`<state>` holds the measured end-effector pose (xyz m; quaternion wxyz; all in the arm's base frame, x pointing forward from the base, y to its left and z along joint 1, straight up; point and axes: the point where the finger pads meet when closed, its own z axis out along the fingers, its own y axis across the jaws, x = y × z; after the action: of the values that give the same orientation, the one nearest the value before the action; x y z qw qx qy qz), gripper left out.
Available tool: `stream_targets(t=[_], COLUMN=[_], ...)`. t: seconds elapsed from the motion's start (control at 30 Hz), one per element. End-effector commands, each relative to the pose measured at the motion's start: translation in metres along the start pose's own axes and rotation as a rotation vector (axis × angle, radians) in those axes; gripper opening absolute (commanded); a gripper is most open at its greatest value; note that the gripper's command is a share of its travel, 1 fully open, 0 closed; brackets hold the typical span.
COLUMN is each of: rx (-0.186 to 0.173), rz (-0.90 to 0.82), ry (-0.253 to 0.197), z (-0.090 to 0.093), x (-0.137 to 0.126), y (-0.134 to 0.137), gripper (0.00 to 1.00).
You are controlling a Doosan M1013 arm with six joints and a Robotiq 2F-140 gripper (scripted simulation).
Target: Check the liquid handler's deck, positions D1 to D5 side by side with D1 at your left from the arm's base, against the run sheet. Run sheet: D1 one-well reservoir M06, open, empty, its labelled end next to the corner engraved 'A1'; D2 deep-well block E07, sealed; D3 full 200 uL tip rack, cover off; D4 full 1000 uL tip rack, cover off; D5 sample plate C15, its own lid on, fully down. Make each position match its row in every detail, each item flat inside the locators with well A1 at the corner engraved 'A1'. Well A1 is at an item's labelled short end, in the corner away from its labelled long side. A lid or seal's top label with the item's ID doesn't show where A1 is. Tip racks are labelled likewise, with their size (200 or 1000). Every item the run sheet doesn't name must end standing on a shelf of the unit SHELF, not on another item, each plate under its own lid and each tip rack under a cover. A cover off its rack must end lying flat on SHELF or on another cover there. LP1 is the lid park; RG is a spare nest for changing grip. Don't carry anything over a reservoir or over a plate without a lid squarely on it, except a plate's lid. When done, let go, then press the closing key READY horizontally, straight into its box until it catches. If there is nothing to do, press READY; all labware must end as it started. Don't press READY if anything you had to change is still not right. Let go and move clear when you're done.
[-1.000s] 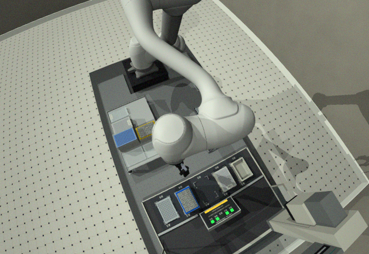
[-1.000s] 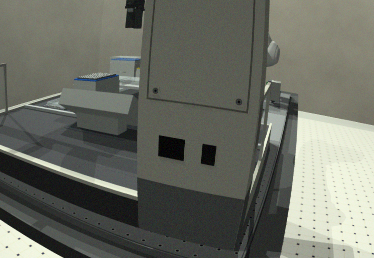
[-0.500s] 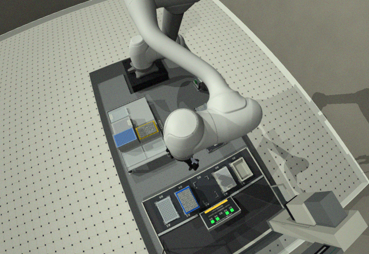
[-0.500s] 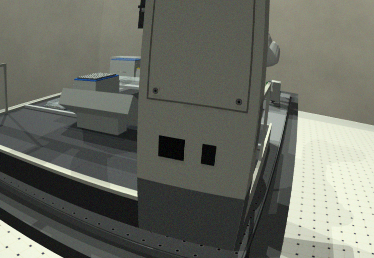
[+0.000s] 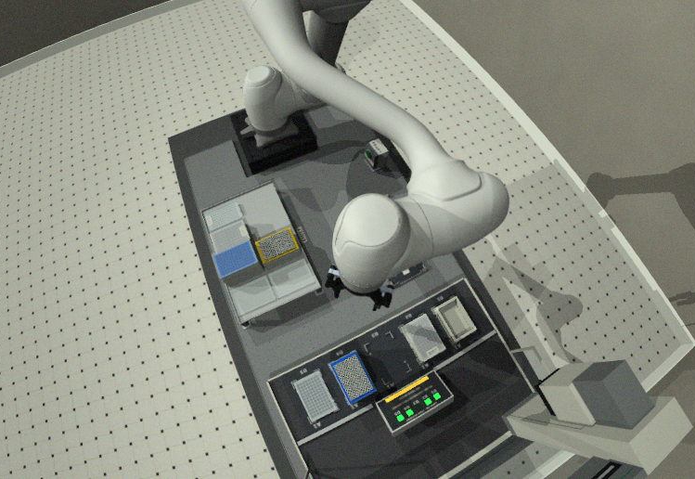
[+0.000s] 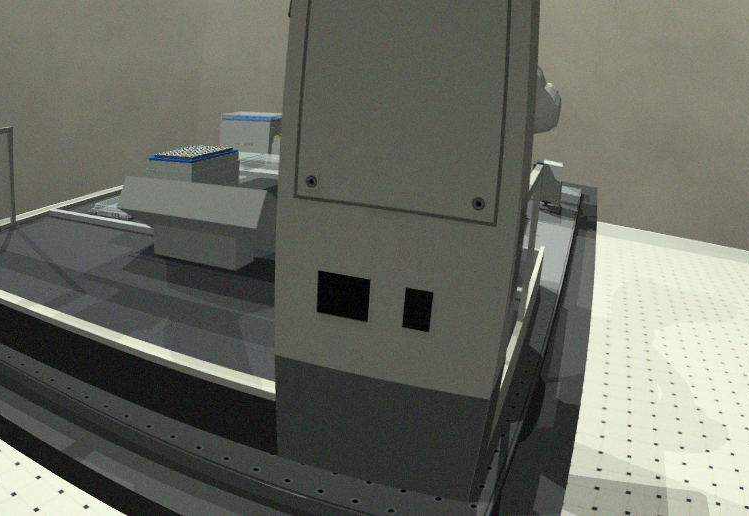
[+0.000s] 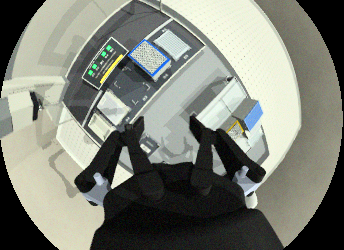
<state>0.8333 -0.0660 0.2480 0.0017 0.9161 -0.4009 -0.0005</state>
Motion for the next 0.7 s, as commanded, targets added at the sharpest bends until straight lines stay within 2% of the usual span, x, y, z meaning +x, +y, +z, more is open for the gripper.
stream_targets(t=[0.0, 0.67], rx=[0.002, 0.002], rz=[-0.055, -0.415], ry=[0.001, 0.001], z=[-0.0012, -0.0012], x=[0.0002, -0.0033], y=[-0.0002, -0.0037], gripper=[0.66, 0.66])
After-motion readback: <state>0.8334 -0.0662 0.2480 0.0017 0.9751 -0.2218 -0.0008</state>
